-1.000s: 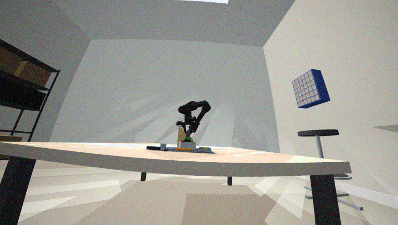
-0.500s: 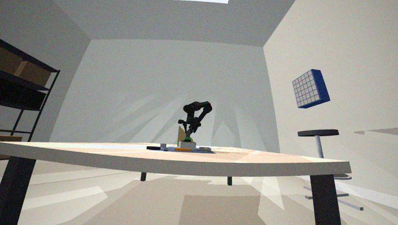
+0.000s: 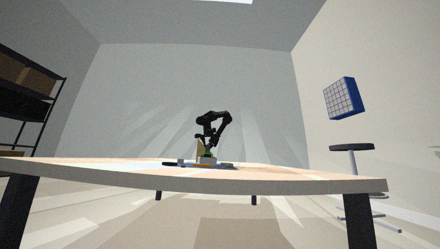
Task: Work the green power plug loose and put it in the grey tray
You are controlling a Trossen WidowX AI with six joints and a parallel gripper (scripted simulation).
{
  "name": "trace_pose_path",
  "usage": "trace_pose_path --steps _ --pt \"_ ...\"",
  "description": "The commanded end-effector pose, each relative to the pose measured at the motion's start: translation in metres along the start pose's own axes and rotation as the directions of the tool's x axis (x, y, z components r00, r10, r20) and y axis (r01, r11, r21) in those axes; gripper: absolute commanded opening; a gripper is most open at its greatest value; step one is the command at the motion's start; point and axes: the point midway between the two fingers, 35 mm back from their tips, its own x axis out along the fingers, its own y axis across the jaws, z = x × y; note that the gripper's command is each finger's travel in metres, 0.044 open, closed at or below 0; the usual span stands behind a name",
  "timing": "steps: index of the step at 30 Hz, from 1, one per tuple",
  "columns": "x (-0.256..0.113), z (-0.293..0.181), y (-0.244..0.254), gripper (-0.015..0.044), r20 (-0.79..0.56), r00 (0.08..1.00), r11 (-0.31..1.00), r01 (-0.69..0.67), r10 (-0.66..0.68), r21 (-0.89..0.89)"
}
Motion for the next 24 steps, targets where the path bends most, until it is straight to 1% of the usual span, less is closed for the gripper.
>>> trace_pose_path --steps 1,6,17,24 --pt "-0.016 -0.001 -0.006 0.0 0.023 1.0 1.0 -0.014 0.014 0.021" --pt "-0.016 -0.001 0.004 0.0 0.02 0.994 0.993 0.111 -0.112 0.024" --pt "-0.025 -0.001 0.005 0.0 0.02 0.993 0.993 0.112 -0.112 0.024" --pt "-0.001 0.0 0.003 0.0 0.02 0.994 0.994 0.111 -0.111 0.024"
